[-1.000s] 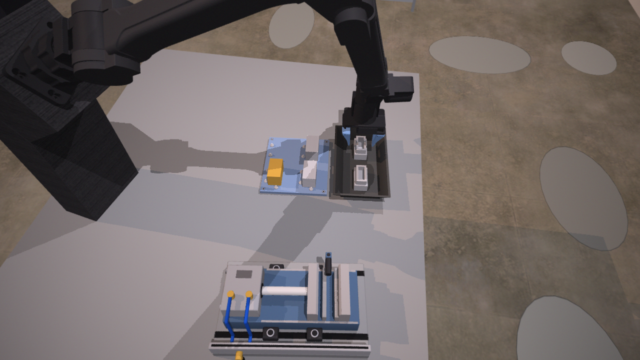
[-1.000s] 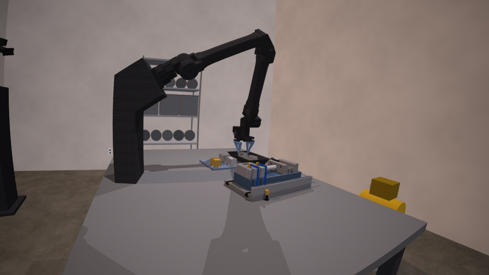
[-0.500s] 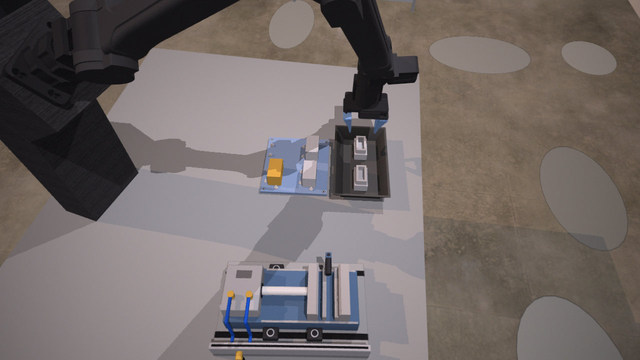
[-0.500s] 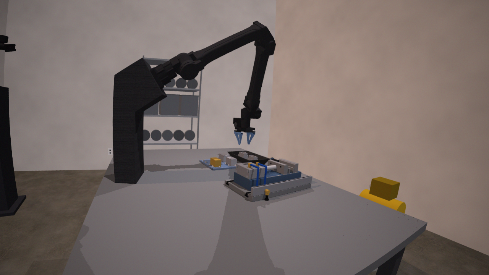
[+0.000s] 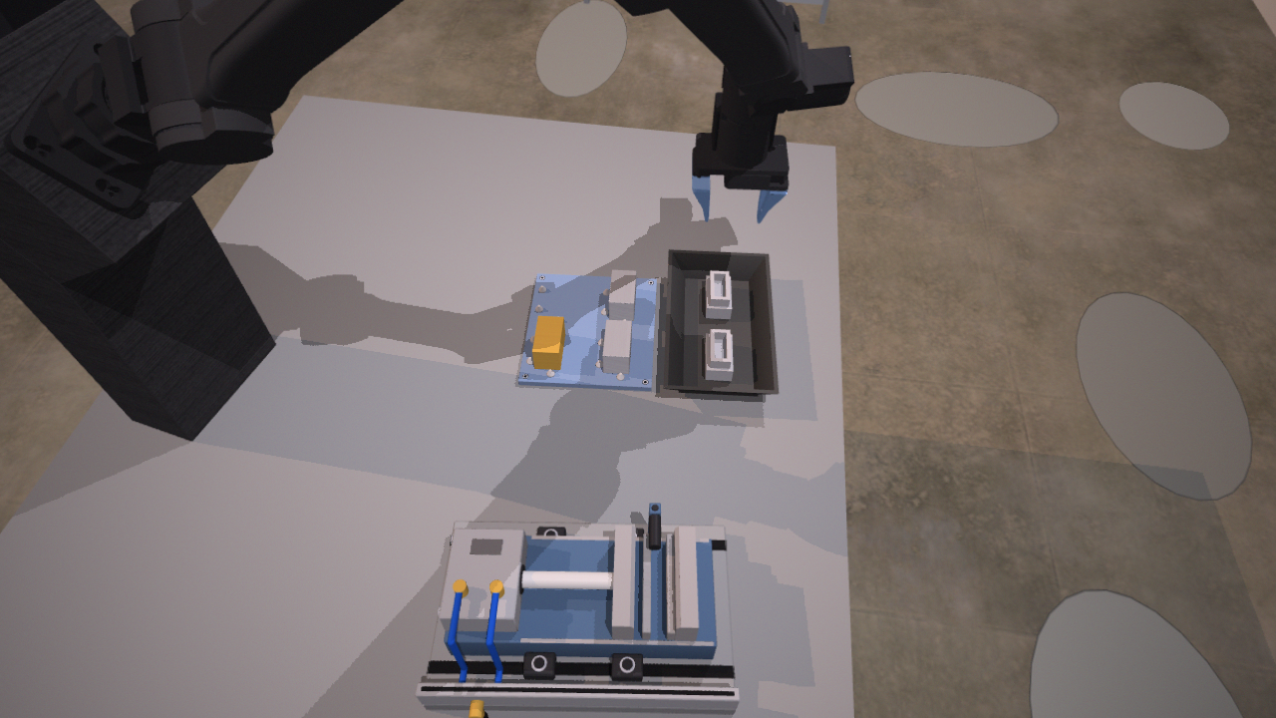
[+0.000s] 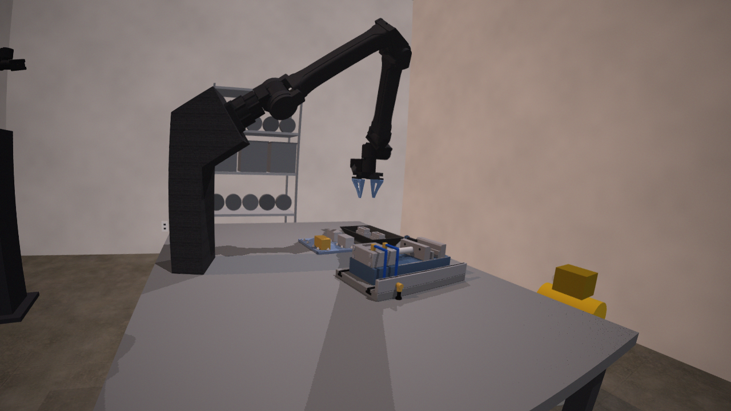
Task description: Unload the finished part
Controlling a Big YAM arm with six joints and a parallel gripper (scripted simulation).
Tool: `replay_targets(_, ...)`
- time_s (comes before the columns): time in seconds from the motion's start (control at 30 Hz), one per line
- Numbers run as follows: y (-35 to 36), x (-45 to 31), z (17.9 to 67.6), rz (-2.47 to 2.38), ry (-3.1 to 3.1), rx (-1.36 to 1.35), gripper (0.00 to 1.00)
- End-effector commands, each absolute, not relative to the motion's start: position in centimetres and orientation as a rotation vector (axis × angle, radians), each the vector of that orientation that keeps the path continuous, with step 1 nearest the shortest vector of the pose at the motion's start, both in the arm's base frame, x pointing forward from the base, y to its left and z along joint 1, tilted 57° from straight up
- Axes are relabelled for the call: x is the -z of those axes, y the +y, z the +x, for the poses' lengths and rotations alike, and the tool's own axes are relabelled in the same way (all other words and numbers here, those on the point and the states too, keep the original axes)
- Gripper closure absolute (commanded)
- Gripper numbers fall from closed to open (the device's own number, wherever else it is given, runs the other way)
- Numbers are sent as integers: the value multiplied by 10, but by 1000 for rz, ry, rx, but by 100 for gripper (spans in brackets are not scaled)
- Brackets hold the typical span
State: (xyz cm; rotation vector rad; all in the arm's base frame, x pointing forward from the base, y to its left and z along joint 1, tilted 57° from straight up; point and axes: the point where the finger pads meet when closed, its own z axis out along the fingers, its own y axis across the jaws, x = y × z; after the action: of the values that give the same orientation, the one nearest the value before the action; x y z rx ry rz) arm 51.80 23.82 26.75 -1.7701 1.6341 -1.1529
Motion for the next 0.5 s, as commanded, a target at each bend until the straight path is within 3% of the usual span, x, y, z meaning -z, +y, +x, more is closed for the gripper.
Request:
replay_targets(0.0, 251, -285, 499, -1750, 1616, 1125, 36)
replay_targets(0.33, 255, -294, 497, -1740, 1613, 1122, 36)
replay_targets(0.37, 255, -294, 497, -1740, 1613, 1122, 100)
replay_targets(0.47, 255, -294, 497, -1740, 1613, 1122, 100)
